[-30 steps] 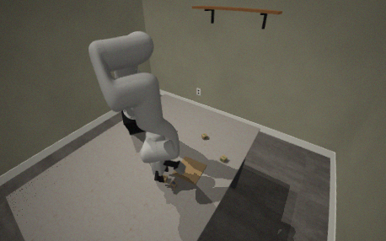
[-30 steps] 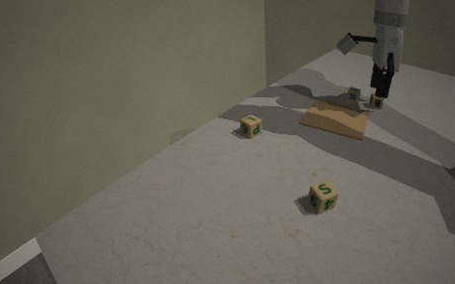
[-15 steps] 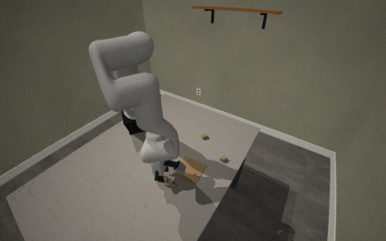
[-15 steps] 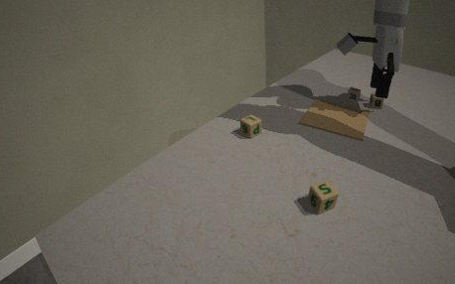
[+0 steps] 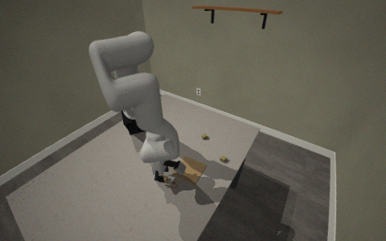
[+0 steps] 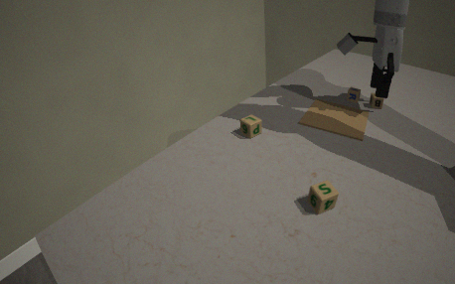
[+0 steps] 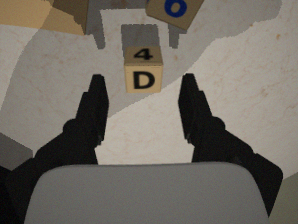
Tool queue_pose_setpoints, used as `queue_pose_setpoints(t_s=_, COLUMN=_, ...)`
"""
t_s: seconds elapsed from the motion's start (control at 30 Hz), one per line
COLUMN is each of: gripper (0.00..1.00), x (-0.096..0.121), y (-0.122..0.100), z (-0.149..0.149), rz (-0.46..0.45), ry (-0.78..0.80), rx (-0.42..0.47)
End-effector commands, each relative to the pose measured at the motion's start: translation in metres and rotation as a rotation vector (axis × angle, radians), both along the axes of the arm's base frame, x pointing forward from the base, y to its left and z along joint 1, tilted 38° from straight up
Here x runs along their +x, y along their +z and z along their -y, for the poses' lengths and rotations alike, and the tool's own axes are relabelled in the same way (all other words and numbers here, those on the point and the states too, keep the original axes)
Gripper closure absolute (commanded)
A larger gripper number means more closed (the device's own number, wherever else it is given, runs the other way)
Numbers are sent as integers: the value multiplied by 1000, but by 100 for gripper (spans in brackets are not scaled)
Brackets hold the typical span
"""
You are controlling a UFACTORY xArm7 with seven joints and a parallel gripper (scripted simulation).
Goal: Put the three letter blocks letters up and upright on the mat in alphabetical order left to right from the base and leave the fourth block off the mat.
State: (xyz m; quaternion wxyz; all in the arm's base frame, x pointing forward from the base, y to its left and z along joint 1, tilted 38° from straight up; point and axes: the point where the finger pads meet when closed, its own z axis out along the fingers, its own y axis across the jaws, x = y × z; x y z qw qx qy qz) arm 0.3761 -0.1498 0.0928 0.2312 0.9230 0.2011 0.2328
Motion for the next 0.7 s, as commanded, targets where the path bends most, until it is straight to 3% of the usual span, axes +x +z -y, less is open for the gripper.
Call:
queue_pose_setpoints(t_s=0.0, gripper=36, x=0, y=0, z=0, rz=0, ry=0, rx=0)
queue_pose_setpoints(t_s=0.67, gripper=36, x=14, y=-20, z=9, rz=0, ry=0, rx=0)
